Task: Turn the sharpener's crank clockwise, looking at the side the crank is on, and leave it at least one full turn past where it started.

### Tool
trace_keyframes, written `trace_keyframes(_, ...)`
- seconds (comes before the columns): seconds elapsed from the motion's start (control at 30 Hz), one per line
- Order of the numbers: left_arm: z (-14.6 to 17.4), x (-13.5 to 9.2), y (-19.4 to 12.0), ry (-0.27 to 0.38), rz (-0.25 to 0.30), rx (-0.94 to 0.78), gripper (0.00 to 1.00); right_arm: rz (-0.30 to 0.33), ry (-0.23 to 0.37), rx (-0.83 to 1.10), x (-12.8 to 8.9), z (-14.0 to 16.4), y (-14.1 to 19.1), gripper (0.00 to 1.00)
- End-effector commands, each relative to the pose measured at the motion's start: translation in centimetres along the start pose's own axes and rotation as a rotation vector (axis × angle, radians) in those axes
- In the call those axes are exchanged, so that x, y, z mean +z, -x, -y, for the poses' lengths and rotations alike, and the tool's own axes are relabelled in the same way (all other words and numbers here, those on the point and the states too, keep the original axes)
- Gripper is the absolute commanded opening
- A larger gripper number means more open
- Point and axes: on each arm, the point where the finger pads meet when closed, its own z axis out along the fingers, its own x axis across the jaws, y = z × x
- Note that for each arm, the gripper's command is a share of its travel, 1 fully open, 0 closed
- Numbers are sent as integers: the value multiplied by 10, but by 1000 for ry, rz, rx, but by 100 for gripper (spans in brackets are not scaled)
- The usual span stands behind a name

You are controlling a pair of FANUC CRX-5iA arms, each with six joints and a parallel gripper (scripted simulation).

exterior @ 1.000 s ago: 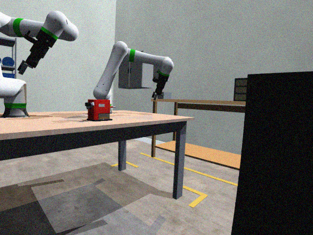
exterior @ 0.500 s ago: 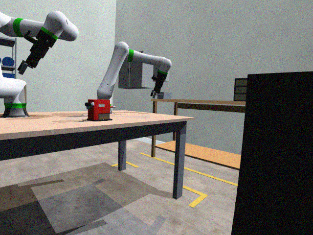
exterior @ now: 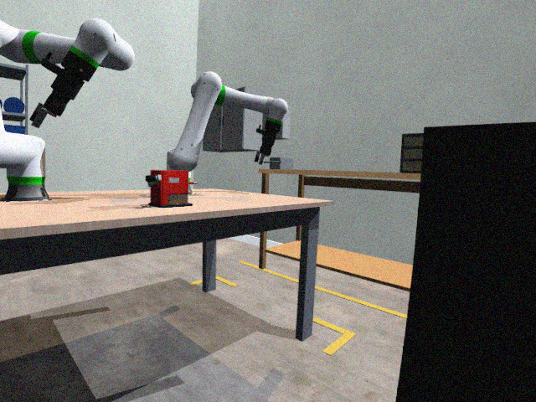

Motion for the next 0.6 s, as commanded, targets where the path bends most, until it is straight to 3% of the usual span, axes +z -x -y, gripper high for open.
trace_keyframes(0.0,-2,-2,-12,-1,22,-14,100,1,0,1,-1,0,0,100)
trace_keyframes(0.57,-5,-7,-73,1,122,-85,100,1,0,1,-1,0,0,100)
